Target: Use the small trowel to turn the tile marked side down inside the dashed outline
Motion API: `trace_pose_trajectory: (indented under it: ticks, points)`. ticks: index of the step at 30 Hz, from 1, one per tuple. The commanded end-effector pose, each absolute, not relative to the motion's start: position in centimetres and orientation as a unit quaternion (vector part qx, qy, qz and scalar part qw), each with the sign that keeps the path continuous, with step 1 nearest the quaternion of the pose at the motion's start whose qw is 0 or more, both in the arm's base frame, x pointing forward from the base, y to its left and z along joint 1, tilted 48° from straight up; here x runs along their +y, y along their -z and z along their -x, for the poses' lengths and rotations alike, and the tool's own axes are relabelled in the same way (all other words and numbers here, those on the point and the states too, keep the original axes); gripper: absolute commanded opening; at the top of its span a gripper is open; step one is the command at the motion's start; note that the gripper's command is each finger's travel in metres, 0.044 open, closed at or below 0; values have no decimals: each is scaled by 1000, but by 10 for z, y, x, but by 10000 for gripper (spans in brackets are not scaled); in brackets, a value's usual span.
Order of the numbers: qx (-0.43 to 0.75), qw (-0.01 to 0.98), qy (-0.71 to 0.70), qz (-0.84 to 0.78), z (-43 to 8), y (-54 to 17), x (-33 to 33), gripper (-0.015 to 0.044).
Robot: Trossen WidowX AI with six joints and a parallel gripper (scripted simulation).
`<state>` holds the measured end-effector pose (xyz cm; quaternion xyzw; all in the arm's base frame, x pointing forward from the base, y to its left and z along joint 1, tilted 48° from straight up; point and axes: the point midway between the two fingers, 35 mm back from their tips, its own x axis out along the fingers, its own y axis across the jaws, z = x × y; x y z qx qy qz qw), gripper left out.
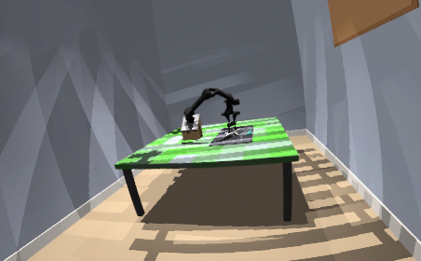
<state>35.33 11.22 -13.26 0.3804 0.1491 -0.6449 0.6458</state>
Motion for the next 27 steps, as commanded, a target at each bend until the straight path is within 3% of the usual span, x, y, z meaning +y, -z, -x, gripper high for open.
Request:
trace_pose_trajectory:
  ticks: [1, 13, 18, 27]
  points:
    - [150, 648, 645, -376, -353, 138, 106, 270]
    - [149, 648, 645, -376, -354, 149, 93, 270]
    - [149, 648, 645, -376, -354, 149, 93, 139]
    - [149, 648, 645, -376, -354, 149, 93, 130]
